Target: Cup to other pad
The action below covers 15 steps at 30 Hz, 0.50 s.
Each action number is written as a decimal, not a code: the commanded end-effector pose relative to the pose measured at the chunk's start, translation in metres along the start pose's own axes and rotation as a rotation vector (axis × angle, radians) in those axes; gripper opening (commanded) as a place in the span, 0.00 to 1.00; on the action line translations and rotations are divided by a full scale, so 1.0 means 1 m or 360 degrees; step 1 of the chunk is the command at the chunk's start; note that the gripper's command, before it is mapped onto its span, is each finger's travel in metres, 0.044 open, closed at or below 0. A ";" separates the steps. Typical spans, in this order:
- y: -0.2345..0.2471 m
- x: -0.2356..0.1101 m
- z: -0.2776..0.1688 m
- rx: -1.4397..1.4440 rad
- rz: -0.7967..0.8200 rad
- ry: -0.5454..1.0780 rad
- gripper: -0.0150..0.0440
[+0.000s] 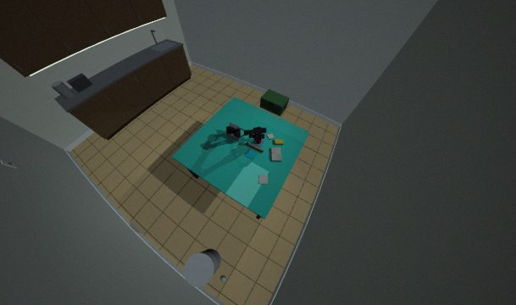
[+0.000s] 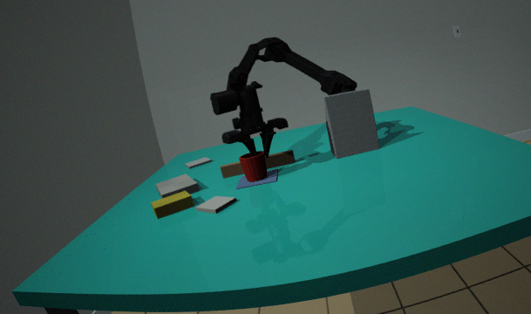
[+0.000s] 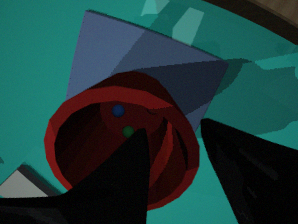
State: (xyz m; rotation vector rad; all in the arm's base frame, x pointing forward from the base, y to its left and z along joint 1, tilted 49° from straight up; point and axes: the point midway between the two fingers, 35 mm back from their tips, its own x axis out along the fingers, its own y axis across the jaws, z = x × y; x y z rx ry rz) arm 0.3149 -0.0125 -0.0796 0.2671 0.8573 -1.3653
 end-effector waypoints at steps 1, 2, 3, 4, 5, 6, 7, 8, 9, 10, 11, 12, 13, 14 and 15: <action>-0.003 0.009 -0.001 -0.0016 -0.0017 -0.0005 0.50; -0.003 0.011 -0.001 -0.0016 -0.0017 -0.0005 0.50; -0.004 0.013 -0.001 -0.0016 -0.0017 -0.0005 0.50; -0.004 0.014 -0.001 -0.0016 -0.0017 -0.0006 0.50; -0.004 0.016 -0.001 -0.0015 -0.0018 -0.0006 0.50; -0.004 0.017 -0.001 -0.0015 -0.0018 -0.0007 0.50; -0.005 0.018 -0.001 -0.0015 -0.0018 -0.0007 0.50; -0.005 0.018 -0.001 -0.0015 -0.0018 -0.0007 0.50; -0.005 0.018 -0.001 -0.0015 -0.0018 -0.0007 0.50; -0.005 0.018 -0.001 -0.0015 -0.0018 -0.0007 0.50; -0.005 0.018 -0.001 -0.0015 -0.0018 -0.0007 0.50; -0.005 0.018 -0.001 -0.0015 -0.0018 -0.0007 0.50; -0.005 0.018 -0.001 -0.0015 -0.0018 -0.0007 0.50; -0.005 0.018 -0.001 -0.0015 -0.0018 -0.0007 0.50; -0.003 0.017 -0.001 -0.0004 -0.0013 -0.0003 0.46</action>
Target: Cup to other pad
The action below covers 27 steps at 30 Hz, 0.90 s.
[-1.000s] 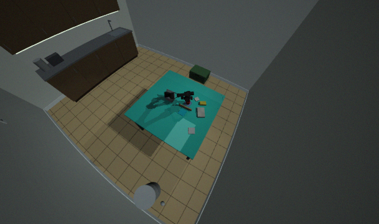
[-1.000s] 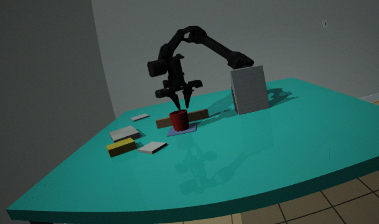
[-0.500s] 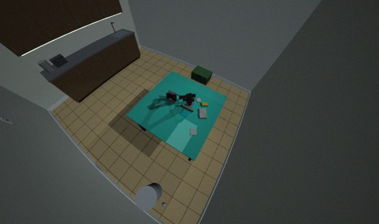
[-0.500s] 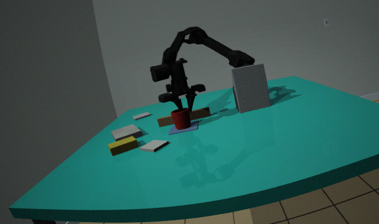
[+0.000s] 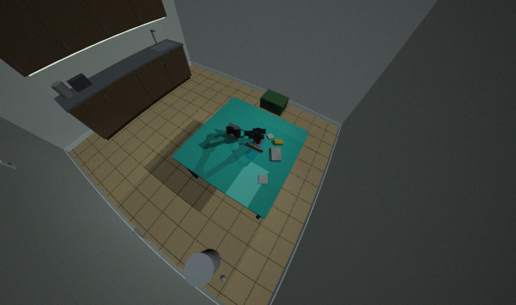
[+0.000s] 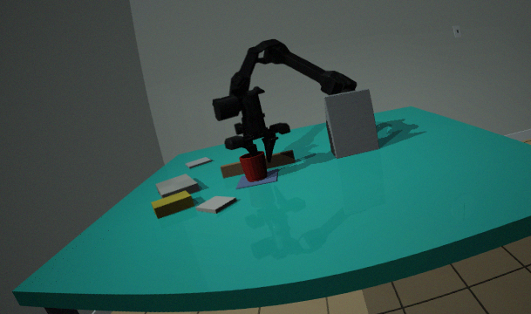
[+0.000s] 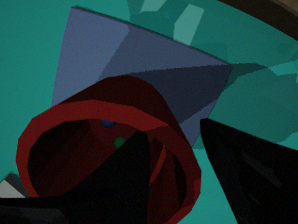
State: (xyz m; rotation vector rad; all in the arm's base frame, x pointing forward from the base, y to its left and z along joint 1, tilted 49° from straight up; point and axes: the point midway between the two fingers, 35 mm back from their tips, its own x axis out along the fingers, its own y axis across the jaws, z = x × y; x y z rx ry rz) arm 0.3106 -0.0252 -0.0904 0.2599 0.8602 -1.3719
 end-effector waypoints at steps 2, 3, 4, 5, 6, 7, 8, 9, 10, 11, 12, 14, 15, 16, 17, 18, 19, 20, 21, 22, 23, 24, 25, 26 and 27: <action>0.000 0.000 0.000 0.0001 0.0001 0.0000 0.37; 0.000 0.000 0.000 0.0001 0.0001 0.0000 0.33; 0.000 0.000 0.000 0.0001 0.0001 0.0000 0.32; 0.000 0.000 0.000 0.0001 0.0001 0.0000 0.30; 0.000 0.000 0.000 0.0001 0.0001 0.0000 0.29; 0.000 0.000 0.000 0.0001 0.0001 0.0000 0.28; 0.000 0.000 0.000 0.0001 0.0001 0.0000 0.27; 0.000 0.000 0.000 0.0001 0.0001 0.0000 0.26; 0.000 0.000 0.000 0.0001 0.0001 0.0000 0.25; 0.000 0.000 0.000 0.0001 0.0001 0.0000 0.25; 0.000 0.000 0.000 0.0001 0.0001 0.0000 0.25; 0.000 -0.002 0.000 0.0000 0.0001 0.0000 0.25; 0.001 -0.004 0.000 0.0000 0.0001 0.0001 0.25; 0.001 -0.007 0.000 -0.0001 0.0002 0.0001 0.25; 0.001 -0.010 0.000 -0.0001 0.0002 0.0002 0.25; 0.002 -0.013 0.000 -0.0002 0.0002 0.0002 0.25; 0.002 -0.017 0.000 -0.0003 0.0002 0.0003 0.25; 0.002 -0.021 0.000 -0.0003 0.0002 0.0003 0.25; 0.002 -0.025 -0.001 -0.0004 0.0002 0.0004 0.25; 0.002 -0.029 -0.001 -0.0005 0.0002 0.0004 0.25; 0.002 -0.034 -0.001 -0.0006 0.0002 0.0004 0.25; 0.002 -0.038 -0.001 -0.0006 0.0002 0.0004 0.25; 0.002 -0.042 -0.001 -0.0007 0.0002 0.0004 0.25; 0.002 -0.046 -0.001 -0.0008 0.0001 0.0004 0.25; 0.002 -0.050 -0.002 -0.0008 0.0001 0.0003 0.25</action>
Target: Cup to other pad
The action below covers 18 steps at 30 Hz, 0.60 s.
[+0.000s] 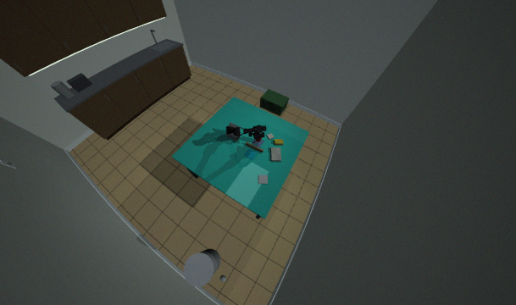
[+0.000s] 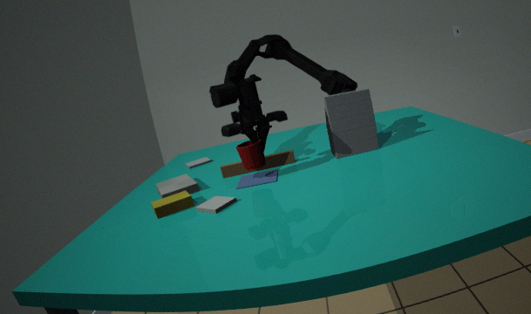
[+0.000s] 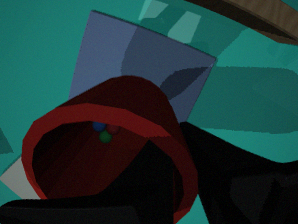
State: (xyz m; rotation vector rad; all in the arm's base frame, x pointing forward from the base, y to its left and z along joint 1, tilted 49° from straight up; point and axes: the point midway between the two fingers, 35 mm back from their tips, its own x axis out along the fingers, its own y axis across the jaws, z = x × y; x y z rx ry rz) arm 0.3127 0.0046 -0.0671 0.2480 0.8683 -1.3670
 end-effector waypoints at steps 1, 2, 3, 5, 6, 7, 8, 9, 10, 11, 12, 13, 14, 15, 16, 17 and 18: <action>0.001 -0.017 0.000 0.0012 0.0002 0.0005 0.25; 0.000 -0.021 0.000 0.0012 0.0002 0.0005 0.25; 0.000 -0.024 0.000 0.0012 0.0001 0.0004 0.25; 0.000 -0.027 0.000 0.0011 0.0001 0.0004 0.25; 0.000 -0.027 -0.001 0.0011 0.0001 0.0004 0.25; 0.001 -0.027 -0.001 0.0011 0.0001 0.0004 0.25; 0.001 -0.027 -0.001 0.0011 0.0001 0.0004 0.25; 0.001 -0.026 -0.001 -0.0002 0.0010 -0.0004 0.25; 0.001 -0.026 -0.001 -0.0002 0.0010 -0.0004 0.25; 0.001 -0.026 -0.001 -0.0002 0.0010 -0.0004 0.25; 0.001 -0.026 -0.001 -0.0002 0.0010 -0.0004 0.25; 0.001 -0.026 -0.001 -0.0002 0.0010 -0.0004 0.25; 0.001 -0.026 -0.001 -0.0002 0.0010 -0.0004 0.25; 0.001 -0.026 -0.001 -0.0002 0.0010 -0.0004 0.25; 0.001 -0.026 -0.001 -0.0002 0.0010 -0.0004 0.25; 0.001 -0.026 -0.001 -0.0002 0.0010 -0.0004 0.25; 0.001 -0.026 -0.001 -0.0002 0.0010 -0.0004 0.25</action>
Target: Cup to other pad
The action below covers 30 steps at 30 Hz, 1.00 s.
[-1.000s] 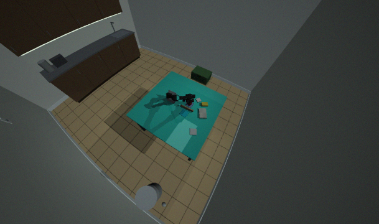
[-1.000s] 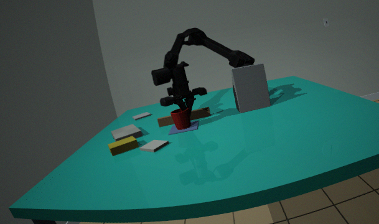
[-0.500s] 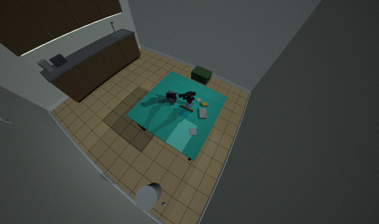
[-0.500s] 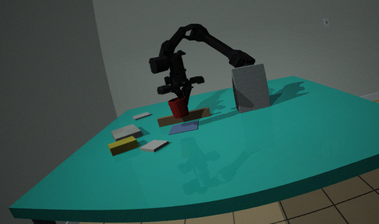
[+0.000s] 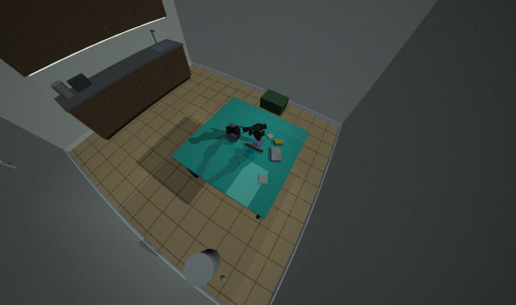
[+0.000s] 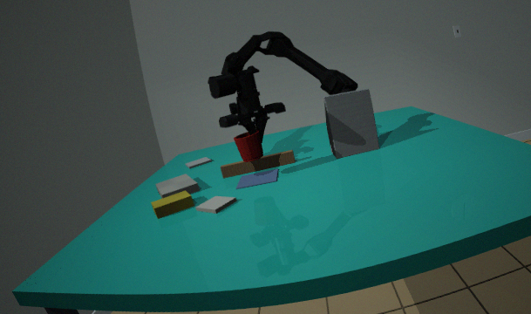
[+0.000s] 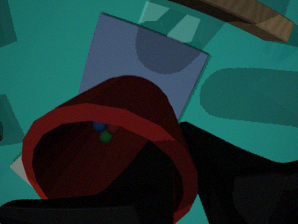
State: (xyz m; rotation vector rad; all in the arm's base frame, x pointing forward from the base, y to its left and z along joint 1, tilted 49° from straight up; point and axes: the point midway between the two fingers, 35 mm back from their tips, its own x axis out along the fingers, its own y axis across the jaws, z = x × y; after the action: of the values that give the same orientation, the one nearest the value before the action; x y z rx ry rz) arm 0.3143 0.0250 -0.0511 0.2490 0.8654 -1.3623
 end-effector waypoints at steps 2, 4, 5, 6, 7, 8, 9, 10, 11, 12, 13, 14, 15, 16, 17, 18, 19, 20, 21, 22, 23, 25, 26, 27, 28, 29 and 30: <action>0.000 0.000 0.000 -0.0002 0.0002 -0.0001 0.25; 0.000 0.000 0.000 -0.0002 0.0002 -0.0001 0.25; 0.000 0.000 0.000 -0.0002 0.0002 -0.0001 0.25; 0.000 0.000 0.000 -0.0002 0.0002 -0.0001 0.25; 0.000 0.000 0.001 -0.0002 0.0001 0.0000 0.25; -0.001 0.000 0.002 -0.0001 0.0001 0.0000 0.25; -0.001 0.000 0.003 -0.0001 0.0001 0.0000 0.25; -0.002 0.000 0.005 0.0000 0.0000 0.0000 0.25; -0.003 0.000 0.007 0.0001 -0.0001 0.0001 0.25; -0.004 0.000 0.009 0.0002 -0.0002 0.0001 0.25; -0.005 0.000 0.011 0.0002 -0.0002 0.0001 0.25; -0.006 0.000 0.013 0.0003 -0.0003 0.0002 0.25; -0.007 0.000 0.015 0.0004 -0.0004 0.0002 0.25; -0.008 -0.001 0.017 0.0004 -0.0004 0.0002 0.25; -0.009 -0.001 0.019 0.0005 -0.0005 0.0003 0.25; -0.010 -0.001 0.021 0.0005 -0.0006 0.0003 0.25; -0.011 -0.001 0.024 0.0006 -0.0006 0.0003 0.25; -0.011 -0.001 0.026 0.0006 -0.0006 0.0003 0.25; -0.012 -0.001 0.028 0.0007 -0.0007 0.0003 0.25; -0.013 -0.001 0.030 0.0007 -0.0007 0.0003 0.25; -0.014 -0.001 0.032 0.0007 -0.0008 0.0003 0.25; -0.016 -0.002 0.036 0.0007 -0.0008 0.0003 0.25; -0.017 -0.002 0.038 0.0008 -0.0008 0.0003 0.25; -0.018 -0.002 0.040 0.0008 -0.0009 0.0003 0.25; -0.019 -0.002 0.043 0.0008 -0.0009 0.0003 0.25; -0.020 -0.002 0.045 0.0008 -0.0009 0.0003 0.25; -0.021 -0.002 0.047 0.0008 -0.0009 0.0003 0.25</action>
State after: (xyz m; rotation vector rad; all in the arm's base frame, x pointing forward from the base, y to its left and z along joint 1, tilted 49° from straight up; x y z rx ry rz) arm 0.3157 -0.0014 -0.0169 0.2613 0.8609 -1.3674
